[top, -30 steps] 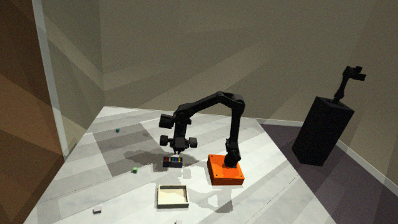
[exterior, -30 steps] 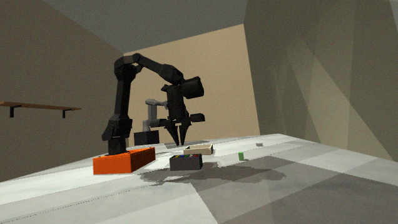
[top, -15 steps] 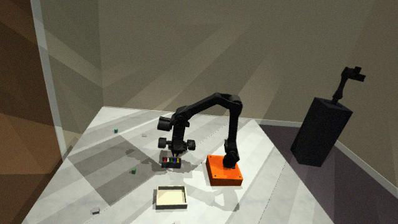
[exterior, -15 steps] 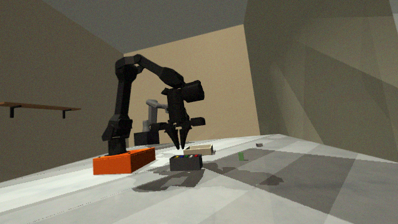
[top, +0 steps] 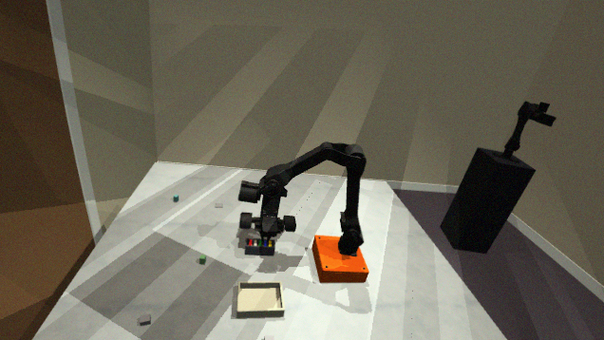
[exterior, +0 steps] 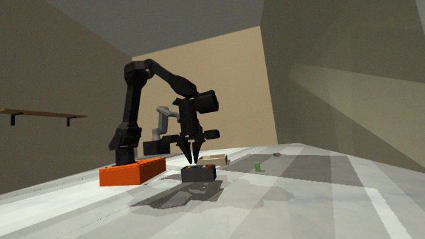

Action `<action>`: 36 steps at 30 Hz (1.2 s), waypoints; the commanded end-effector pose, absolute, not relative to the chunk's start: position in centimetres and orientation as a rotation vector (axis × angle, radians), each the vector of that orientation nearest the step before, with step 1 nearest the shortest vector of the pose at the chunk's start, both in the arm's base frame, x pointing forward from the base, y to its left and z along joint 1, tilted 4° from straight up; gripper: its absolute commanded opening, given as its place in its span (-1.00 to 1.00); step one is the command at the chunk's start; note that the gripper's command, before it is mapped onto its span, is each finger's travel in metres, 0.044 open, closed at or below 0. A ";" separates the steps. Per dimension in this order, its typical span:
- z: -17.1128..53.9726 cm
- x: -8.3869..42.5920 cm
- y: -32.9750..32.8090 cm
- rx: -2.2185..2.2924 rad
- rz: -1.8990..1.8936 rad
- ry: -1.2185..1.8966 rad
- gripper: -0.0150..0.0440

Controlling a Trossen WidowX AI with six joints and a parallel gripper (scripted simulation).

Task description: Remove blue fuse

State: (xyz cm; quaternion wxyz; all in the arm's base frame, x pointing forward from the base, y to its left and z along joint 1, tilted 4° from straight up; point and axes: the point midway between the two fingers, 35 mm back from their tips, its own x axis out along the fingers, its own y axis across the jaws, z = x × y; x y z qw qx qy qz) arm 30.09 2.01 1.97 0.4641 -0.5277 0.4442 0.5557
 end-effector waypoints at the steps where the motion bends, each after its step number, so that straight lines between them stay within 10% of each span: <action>1: 1.3 29.9 2.0 -1.289 1.371 1.105 -0.28; 36: 0.3 29.9 2.1 -1.289 1.371 1.105 -0.28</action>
